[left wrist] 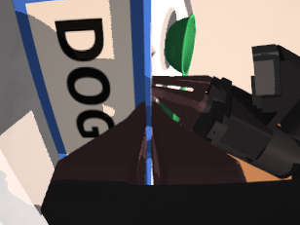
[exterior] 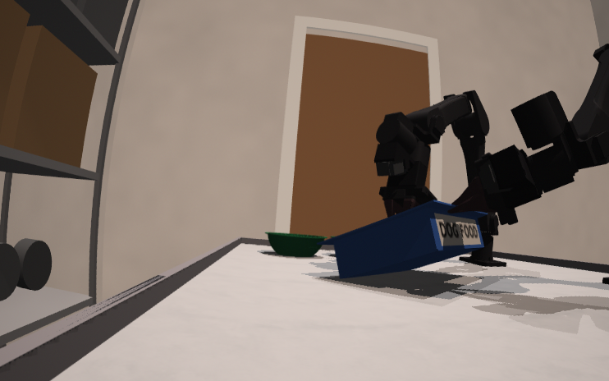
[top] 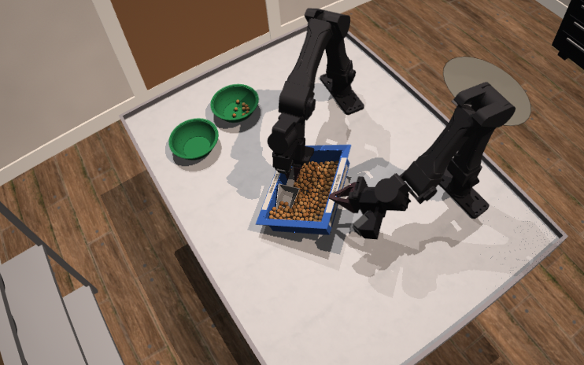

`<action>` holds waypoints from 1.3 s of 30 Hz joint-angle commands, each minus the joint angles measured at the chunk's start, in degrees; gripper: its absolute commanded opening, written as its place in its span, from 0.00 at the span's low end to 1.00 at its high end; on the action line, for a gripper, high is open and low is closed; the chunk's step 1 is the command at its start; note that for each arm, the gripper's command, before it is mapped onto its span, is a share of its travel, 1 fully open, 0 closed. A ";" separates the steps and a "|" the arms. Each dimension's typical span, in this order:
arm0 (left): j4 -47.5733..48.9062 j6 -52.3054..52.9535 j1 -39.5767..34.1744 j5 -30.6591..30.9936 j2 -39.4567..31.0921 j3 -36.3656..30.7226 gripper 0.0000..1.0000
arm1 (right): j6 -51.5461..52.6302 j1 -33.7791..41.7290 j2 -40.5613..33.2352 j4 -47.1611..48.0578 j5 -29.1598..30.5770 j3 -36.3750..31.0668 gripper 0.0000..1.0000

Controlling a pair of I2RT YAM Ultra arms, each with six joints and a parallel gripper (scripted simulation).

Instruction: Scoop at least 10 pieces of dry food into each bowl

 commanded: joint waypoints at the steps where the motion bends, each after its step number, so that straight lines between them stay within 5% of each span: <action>1: 2.66 1.75 -0.14 1.63 -2.36 2.53 0.00 | -0.45 -0.84 -4.03 6.66 -1.15 -2.41 0.00; 39: 2.66 1.75 -0.14 1.63 -2.36 2.53 0.00 | 0.11 -2.74 -20.18 46.56 -5.59 -33.00 0.00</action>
